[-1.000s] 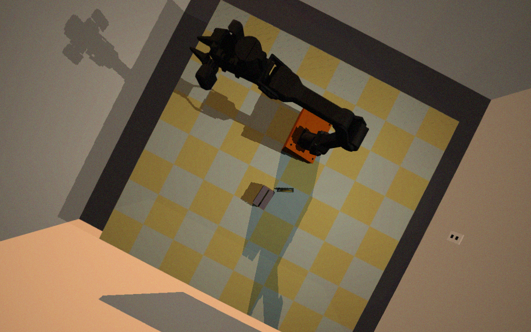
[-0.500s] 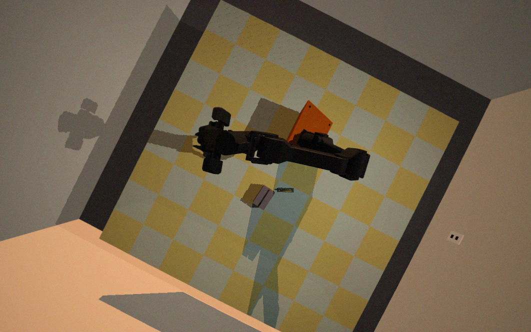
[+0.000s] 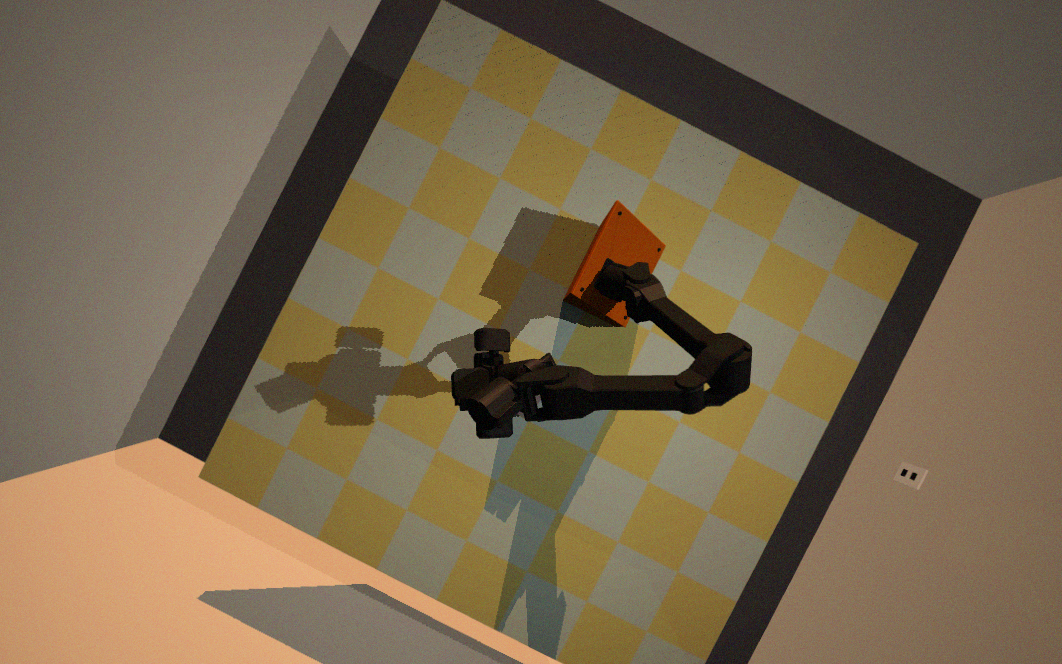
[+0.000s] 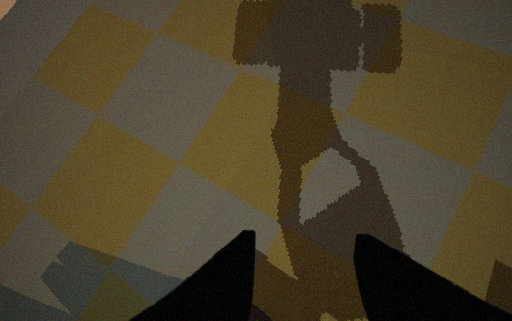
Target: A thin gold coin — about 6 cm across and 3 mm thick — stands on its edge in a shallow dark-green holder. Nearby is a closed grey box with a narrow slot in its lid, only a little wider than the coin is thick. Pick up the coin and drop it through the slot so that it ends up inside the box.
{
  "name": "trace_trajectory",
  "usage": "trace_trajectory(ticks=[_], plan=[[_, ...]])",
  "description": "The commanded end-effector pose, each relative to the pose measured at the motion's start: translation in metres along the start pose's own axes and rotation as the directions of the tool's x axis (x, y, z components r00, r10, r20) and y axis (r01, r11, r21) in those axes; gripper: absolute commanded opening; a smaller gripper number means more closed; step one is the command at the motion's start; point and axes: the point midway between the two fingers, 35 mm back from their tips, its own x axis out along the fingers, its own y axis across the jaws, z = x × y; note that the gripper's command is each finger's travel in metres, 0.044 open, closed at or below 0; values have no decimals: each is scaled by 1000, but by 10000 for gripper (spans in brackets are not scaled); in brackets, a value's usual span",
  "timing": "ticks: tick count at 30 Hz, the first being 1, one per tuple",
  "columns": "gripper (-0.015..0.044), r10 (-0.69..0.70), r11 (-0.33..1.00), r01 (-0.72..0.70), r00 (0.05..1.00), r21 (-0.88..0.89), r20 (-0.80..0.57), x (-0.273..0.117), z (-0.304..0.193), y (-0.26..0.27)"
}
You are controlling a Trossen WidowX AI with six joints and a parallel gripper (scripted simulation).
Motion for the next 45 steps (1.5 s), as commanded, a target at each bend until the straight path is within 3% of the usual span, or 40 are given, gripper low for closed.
trace_trajectory(ticks=[1, 12, 20, 25, 45], plan=[[161, -8, 1000, 8, 984, -1, -178, 17, -70, 17], [161, -146, 987, 154, 809, -35, -569, 23, -243, 12], [161, -150, 987, 159, 804, -36, -575, 22, -246, 8], [161, -150, 987, 158, 804, -35, -576, 48, -266, 1], [161, -151, 987, 159, 804, -36, -575, 71, -283, -5]])
